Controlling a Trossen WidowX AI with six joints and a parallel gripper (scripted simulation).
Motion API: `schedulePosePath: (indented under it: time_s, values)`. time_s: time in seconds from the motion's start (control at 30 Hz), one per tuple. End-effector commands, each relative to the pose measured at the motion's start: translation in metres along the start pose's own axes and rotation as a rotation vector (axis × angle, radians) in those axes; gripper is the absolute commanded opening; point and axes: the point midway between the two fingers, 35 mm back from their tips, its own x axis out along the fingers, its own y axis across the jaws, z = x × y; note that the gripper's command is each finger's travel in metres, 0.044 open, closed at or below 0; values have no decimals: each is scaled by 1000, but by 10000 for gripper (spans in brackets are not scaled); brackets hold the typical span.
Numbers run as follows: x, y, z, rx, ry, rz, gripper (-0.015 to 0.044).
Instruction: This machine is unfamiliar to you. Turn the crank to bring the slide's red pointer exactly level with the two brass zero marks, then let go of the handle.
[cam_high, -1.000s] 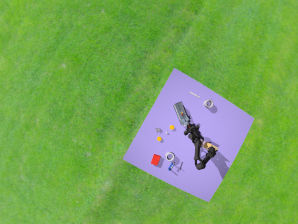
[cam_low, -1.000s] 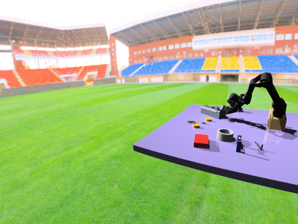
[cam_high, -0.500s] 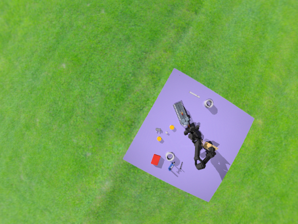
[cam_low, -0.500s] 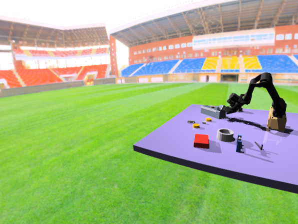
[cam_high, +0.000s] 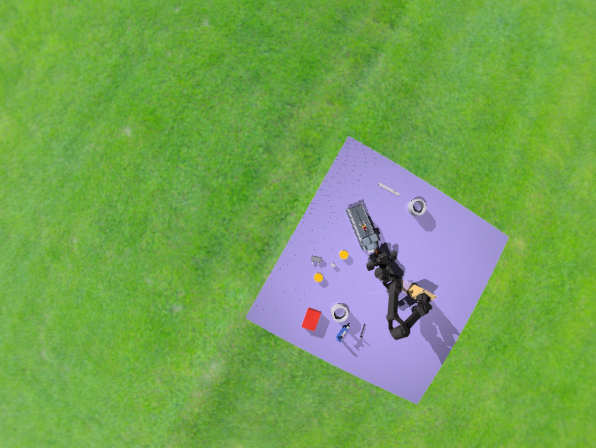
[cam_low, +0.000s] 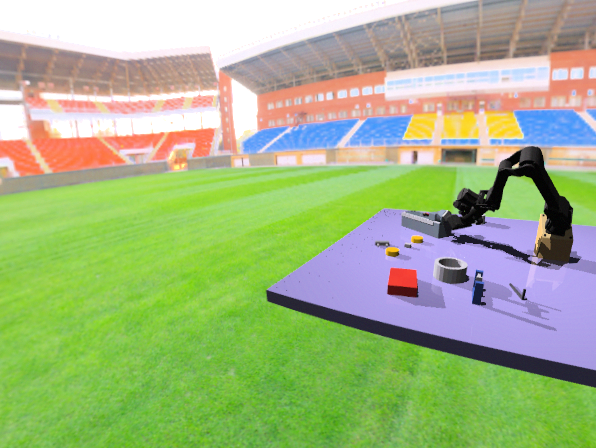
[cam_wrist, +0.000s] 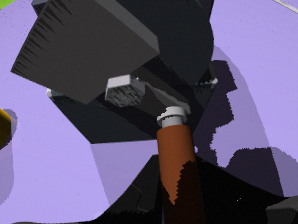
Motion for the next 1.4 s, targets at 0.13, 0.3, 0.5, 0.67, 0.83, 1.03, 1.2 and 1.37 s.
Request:
schedulePosePath:
  time_s: [0.13,0.3,0.5,0.67,0.83,1.03,1.2,1.37]
  values:
    - [5,11,-5,-9,8,8,0]
    - [6,14,-6,-9,8,8,0]
    - [6,17,-6,-9,8,8,0]
    - [6,19,-6,-9,8,8,0]
    - [6,21,-6,-9,8,8,0]
    - [6,22,-6,-9,8,8,0]
    - [6,23,-5,-9,8,8,0]
    - [5,24,-5,-9,8,8,0]
